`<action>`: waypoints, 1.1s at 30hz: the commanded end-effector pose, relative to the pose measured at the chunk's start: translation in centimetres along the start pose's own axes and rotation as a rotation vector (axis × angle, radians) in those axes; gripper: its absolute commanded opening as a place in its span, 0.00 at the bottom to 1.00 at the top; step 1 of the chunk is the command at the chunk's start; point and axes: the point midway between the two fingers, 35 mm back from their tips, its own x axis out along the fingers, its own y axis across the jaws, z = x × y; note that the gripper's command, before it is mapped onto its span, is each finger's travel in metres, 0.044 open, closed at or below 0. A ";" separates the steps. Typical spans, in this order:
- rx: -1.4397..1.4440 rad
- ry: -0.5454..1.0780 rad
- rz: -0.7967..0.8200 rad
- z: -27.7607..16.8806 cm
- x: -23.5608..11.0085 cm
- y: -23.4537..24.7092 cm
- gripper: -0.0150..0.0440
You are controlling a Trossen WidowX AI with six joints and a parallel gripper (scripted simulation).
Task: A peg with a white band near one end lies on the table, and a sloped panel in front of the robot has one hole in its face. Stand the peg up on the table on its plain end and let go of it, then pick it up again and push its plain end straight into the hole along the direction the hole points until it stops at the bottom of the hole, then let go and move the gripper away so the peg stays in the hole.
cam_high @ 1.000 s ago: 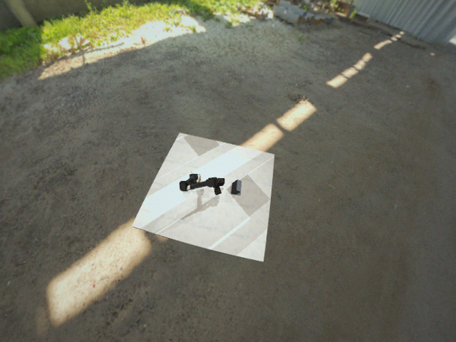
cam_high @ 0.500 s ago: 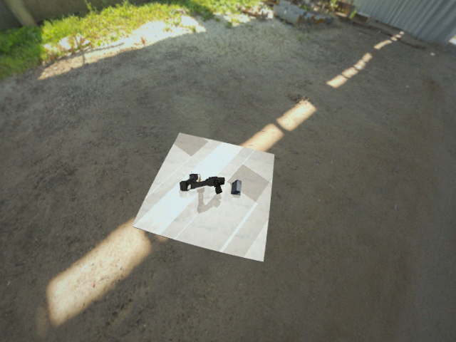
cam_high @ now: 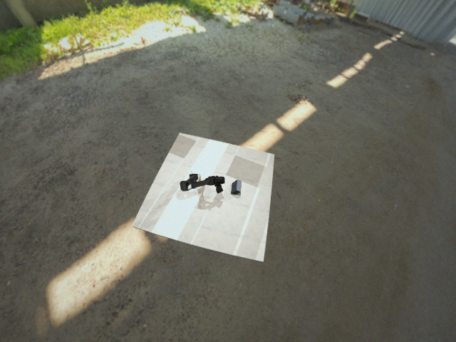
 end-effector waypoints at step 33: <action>-0.040 -0.147 -0.061 1.8 1.2 2.0 0.25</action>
